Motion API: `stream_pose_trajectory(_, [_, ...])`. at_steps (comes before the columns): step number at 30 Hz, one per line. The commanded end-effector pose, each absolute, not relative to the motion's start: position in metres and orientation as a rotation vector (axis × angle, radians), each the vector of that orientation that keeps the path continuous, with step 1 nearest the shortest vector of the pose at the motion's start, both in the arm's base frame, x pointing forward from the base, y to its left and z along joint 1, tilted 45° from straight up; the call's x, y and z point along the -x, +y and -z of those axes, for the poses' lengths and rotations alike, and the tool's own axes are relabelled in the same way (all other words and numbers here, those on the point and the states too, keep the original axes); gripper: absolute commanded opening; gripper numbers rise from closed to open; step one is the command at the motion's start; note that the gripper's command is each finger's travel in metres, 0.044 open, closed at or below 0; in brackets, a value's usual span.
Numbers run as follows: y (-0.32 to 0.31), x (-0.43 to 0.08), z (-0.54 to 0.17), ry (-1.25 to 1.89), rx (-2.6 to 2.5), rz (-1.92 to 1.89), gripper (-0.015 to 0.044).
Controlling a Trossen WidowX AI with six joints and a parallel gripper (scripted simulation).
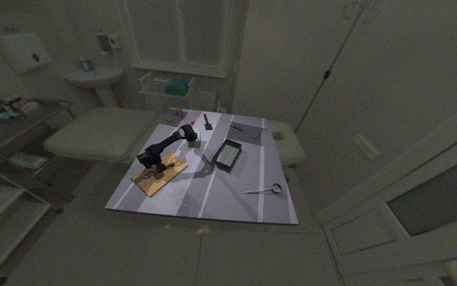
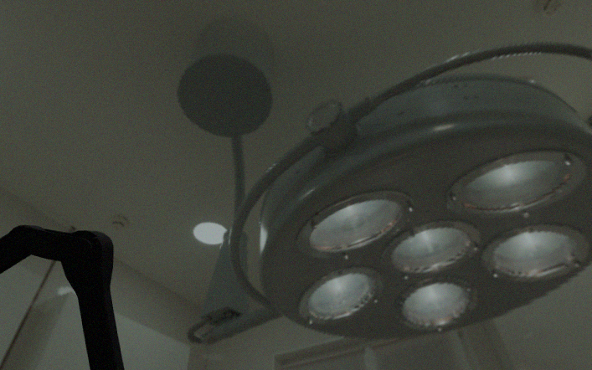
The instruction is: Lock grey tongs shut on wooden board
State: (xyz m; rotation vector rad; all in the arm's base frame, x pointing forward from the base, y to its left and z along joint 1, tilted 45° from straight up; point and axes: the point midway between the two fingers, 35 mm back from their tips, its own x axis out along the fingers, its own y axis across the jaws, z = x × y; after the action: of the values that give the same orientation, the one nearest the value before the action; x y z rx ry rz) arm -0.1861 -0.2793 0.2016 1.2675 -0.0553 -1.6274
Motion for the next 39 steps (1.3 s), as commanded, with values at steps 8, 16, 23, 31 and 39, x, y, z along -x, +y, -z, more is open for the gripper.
stream_pose_trajectory(8, [-0.279,0.186,-0.202,-0.055,-1.267,1.628,0.044])
stream_pose_trajectory(16, [-0.241,0.137,-0.213,-0.059,-1.276,1.635,0.044])
stream_pose_trajectory(23, [-0.193,0.079,-0.207,-0.061,-1.28,1.636,0.044])
stream_pose_trajectory(31, [-0.177,0.06,-0.2,-0.058,-1.283,1.631,0.044])
stream_pose_trajectory(39, [-0.158,0.066,-0.222,-0.05,-1.282,1.629,0.044])
